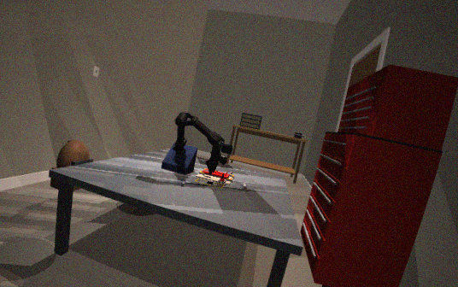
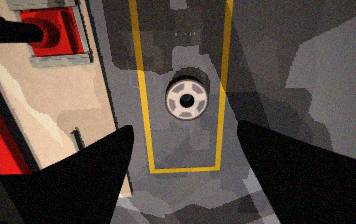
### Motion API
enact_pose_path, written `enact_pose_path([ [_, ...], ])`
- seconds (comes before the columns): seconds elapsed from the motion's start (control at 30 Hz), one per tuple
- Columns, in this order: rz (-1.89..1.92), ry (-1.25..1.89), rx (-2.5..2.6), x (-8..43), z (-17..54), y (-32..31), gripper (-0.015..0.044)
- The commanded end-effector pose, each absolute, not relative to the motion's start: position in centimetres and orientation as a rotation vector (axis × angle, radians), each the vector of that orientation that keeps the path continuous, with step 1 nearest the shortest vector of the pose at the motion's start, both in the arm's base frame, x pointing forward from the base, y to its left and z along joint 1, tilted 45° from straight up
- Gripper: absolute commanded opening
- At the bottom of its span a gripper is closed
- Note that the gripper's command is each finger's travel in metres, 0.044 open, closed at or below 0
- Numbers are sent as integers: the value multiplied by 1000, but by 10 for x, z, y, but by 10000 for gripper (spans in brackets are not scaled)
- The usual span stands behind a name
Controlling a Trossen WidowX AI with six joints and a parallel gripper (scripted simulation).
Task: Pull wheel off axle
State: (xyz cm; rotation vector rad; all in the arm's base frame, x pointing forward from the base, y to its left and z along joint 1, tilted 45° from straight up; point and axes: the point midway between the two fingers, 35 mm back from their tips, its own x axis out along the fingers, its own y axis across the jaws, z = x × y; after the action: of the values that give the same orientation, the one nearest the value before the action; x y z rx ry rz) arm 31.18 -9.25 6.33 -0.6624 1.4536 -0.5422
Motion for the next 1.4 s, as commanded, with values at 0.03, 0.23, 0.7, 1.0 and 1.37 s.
enact_pose_path([
  [0.03,-531,1468,-663,272,67,-62,431],
  [0.23,-543,1467,-667,226,73,-39,440],
  [0.7,-543,1467,-667,226,73,-39,440],
  [1.0,-543,1467,-667,226,73,-39,440],
  [1.37,-543,1467,-667,226,73,-39,440],
])
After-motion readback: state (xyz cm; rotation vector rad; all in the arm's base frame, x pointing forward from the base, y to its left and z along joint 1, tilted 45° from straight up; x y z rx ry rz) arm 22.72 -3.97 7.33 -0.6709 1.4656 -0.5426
